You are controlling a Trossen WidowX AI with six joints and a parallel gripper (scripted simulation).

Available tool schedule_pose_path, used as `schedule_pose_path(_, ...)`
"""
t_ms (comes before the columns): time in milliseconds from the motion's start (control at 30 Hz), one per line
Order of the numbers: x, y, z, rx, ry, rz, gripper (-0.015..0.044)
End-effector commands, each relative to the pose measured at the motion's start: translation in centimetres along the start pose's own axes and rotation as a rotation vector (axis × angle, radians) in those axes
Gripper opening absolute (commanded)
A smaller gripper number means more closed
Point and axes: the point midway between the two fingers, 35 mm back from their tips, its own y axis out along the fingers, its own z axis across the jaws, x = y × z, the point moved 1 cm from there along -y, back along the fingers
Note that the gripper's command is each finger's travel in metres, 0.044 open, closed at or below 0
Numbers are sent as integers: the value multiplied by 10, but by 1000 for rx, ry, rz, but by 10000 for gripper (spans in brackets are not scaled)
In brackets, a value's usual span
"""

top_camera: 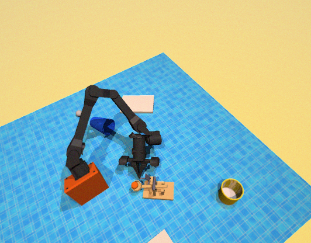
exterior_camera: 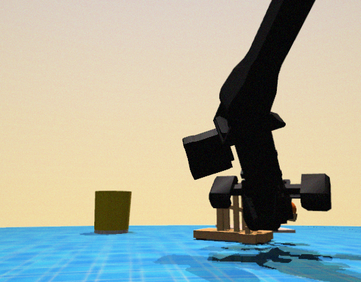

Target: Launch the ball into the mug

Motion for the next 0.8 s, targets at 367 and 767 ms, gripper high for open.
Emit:
schedule_pose_path(367, -12, -72, -5, 2, -1, -2, 0)
schedule_pose_path(767, -23, -99, -15, -4, 79, -44, 105)
